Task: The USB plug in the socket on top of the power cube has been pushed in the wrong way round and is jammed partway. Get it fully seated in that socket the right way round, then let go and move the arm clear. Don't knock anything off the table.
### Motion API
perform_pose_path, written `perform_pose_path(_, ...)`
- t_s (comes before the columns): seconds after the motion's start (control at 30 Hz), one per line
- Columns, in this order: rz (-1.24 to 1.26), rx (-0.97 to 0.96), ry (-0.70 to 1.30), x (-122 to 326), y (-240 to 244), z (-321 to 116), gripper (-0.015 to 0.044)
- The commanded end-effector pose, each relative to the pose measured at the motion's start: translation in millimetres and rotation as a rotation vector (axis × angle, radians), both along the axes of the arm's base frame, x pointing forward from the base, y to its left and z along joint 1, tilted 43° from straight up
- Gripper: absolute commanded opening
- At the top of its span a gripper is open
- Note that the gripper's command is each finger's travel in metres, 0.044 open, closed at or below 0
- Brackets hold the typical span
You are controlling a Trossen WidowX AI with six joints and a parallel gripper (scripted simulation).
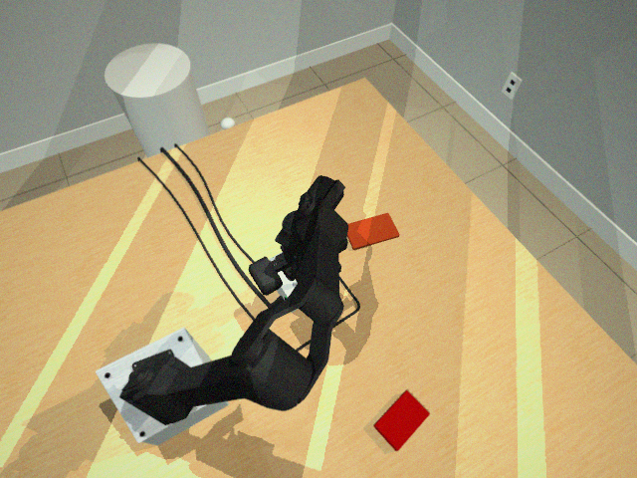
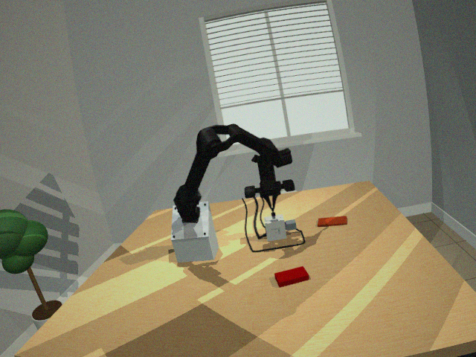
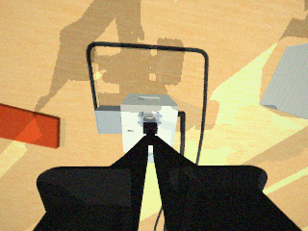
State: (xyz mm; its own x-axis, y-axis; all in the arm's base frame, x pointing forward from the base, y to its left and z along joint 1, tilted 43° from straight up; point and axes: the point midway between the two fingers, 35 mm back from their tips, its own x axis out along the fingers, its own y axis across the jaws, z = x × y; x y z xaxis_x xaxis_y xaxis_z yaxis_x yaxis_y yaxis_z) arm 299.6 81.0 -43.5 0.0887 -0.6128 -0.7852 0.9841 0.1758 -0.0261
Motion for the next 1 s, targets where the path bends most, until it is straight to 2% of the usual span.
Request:
perform_pose_path(0.0,0.002,0.008,0.004,-0.1,0.3,-1.1,0.0000)
perform_pose_path(0.97,0.001,0.014,0.004,0.2,-1.7,-4.0,0.0000)
